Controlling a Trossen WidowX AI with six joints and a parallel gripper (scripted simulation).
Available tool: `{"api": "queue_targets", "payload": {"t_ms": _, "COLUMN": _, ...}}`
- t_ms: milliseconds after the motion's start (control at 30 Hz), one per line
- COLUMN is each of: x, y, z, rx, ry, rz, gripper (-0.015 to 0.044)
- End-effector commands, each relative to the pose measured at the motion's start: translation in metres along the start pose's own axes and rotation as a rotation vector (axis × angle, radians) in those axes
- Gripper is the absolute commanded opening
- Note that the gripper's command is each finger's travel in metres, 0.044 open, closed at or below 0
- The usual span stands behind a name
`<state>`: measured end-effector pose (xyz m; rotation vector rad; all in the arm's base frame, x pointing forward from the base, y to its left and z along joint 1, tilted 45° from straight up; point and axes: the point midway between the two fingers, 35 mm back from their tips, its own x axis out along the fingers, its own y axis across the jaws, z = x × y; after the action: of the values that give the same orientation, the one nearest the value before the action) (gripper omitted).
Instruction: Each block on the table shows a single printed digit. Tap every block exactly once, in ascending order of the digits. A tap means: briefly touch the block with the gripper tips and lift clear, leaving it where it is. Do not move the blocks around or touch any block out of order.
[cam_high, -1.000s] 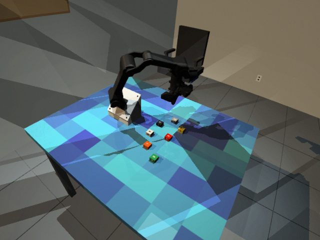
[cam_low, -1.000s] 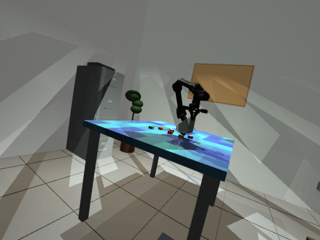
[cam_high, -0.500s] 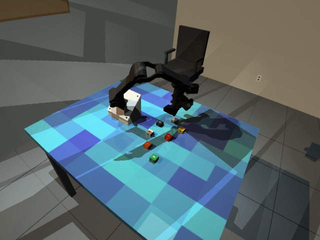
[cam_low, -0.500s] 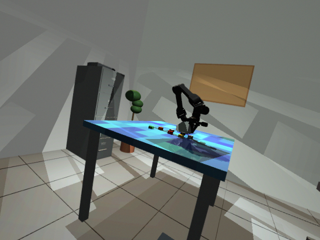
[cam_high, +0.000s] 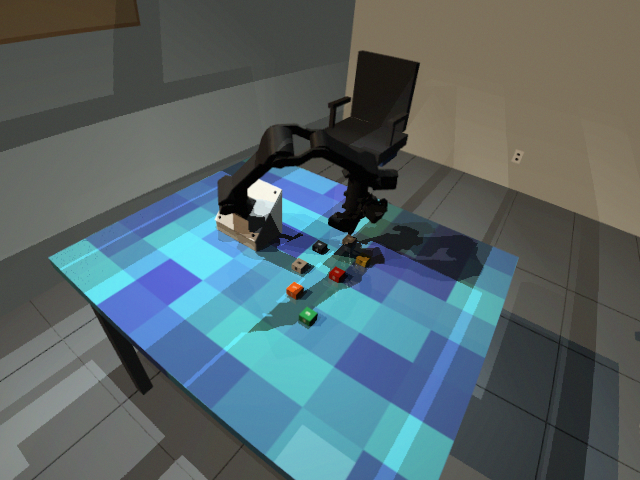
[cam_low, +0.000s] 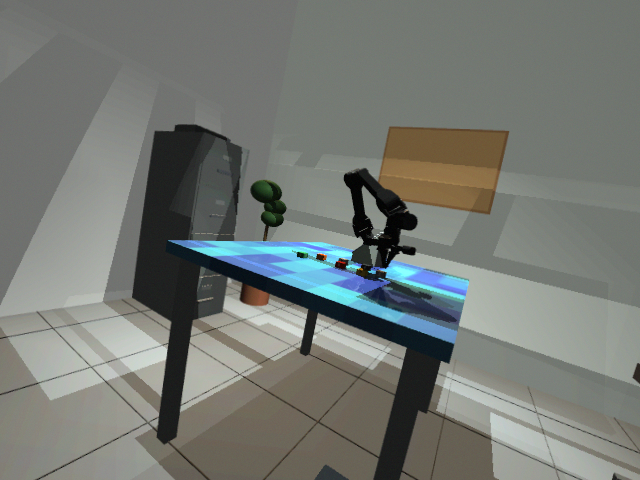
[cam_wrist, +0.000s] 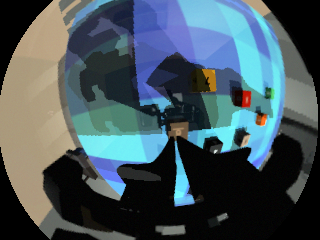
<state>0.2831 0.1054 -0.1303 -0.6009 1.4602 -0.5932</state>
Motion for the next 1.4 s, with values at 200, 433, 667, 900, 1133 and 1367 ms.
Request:
{"api": "queue_targets", "payload": {"t_ms": 200, "x": 0.016, "y": 0.000, "z": -0.001, "rx": -0.006, "ry": -0.001, "rz": -0.006, "gripper": 0.0020}}
{"api": "queue_targets", "payload": {"t_ms": 433, "x": 0.000, "y": 0.000, "z": -0.001, "rx": -0.004, "ry": -0.001, "rz": -0.002, "gripper": 0.0020}}
{"api": "queue_targets", "payload": {"t_ms": 667, "x": -0.024, "y": 0.001, "z": 0.000, "rx": -0.007, "ry": -0.001, "rz": -0.003, "gripper": 0.0020}}
{"api": "queue_targets", "payload": {"t_ms": 900, "x": -0.095, "y": 0.001, "z": -0.001, "rx": -0.007, "ry": 0.000, "rz": -0.002, "gripper": 0.0020}}
{"api": "queue_targets", "payload": {"t_ms": 1133, "x": -0.096, "y": -0.049, "z": 0.069, "rx": -0.006, "ry": -0.002, "rz": -0.003, "gripper": 0.0020}}
{"api": "queue_targets", "payload": {"t_ms": 1367, "x": -0.095, "y": -0.058, "z": 0.078, "rx": -0.005, "ry": -0.002, "rz": -0.006, "gripper": 0.0020}}
